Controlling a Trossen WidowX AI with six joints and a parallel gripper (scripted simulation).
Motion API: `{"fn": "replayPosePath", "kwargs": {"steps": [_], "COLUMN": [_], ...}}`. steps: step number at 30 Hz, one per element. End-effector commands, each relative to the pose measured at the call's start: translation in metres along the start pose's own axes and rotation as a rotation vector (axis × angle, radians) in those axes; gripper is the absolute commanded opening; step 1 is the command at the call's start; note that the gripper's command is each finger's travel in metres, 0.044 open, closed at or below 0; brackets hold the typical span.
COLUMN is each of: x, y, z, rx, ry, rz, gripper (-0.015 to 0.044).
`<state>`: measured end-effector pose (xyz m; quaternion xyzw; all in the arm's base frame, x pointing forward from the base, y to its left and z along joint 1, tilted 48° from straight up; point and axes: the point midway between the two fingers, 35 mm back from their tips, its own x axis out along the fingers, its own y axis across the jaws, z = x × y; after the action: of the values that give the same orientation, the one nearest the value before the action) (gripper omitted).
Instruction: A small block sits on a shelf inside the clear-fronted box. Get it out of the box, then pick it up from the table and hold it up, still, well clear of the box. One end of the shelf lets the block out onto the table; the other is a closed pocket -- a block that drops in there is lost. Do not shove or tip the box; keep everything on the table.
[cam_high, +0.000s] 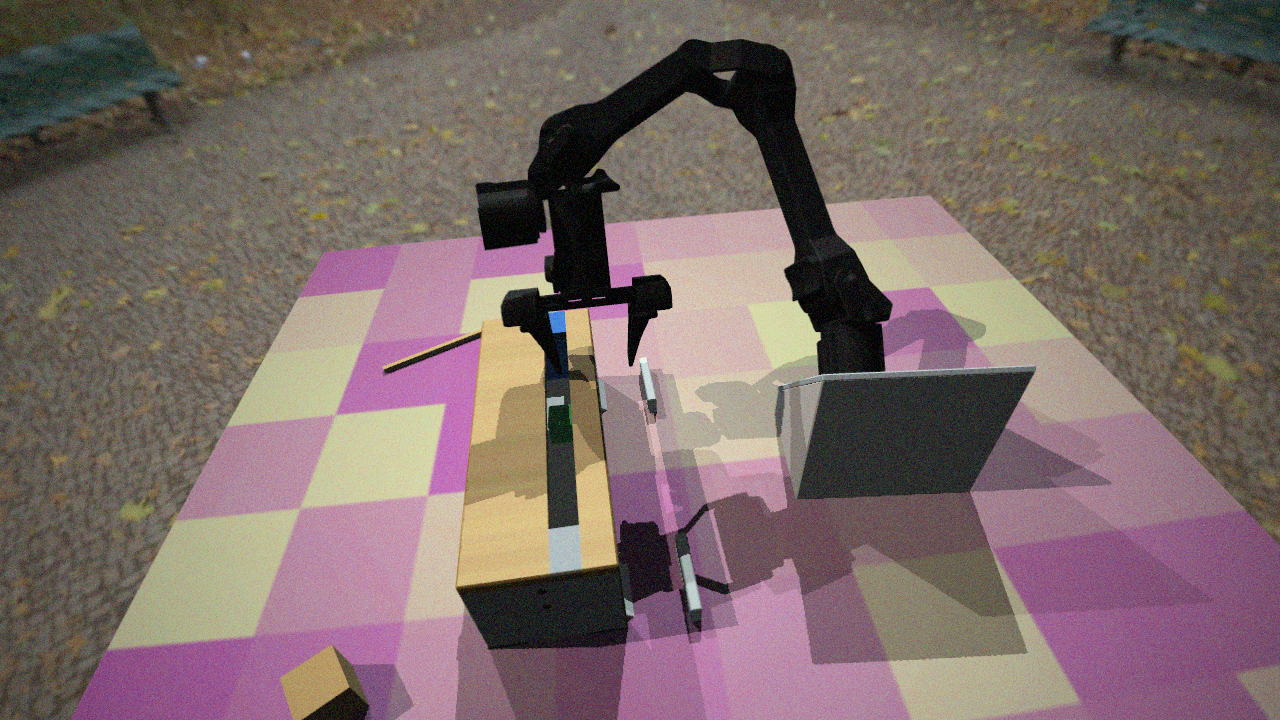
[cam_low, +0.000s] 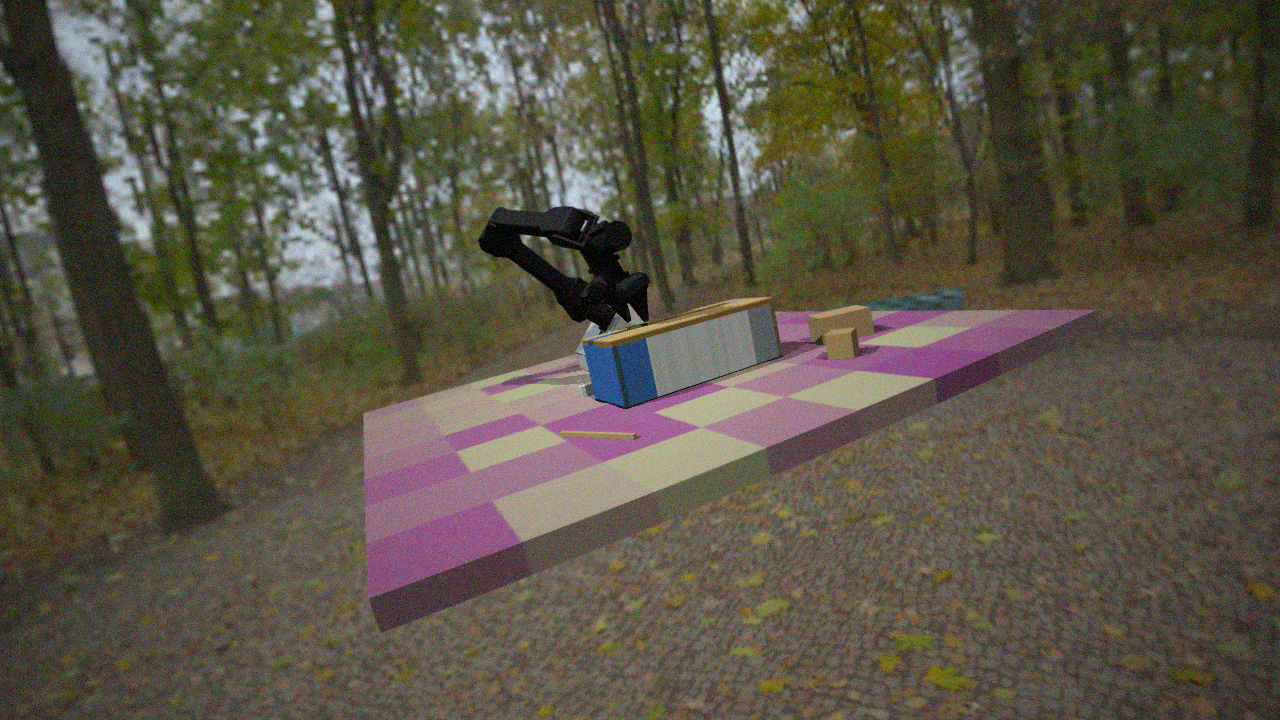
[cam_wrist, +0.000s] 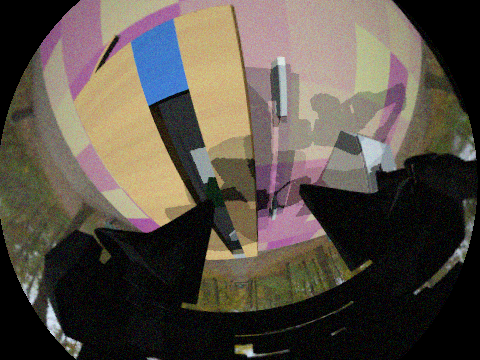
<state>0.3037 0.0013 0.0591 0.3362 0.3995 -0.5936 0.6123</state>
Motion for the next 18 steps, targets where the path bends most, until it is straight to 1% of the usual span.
{"fn": "replayPosePath", "kwargs": {"steps": [1, 18], "x": [0.008, 0.033], "y": [-0.001, -0.002], "z": [0.002, 0.013], "rx": [-0.008, -0.008], "ry": [-0.005, -0.006], "rz": [-0.007, -0.007], "gripper": [0.0400, 0.0400]}}
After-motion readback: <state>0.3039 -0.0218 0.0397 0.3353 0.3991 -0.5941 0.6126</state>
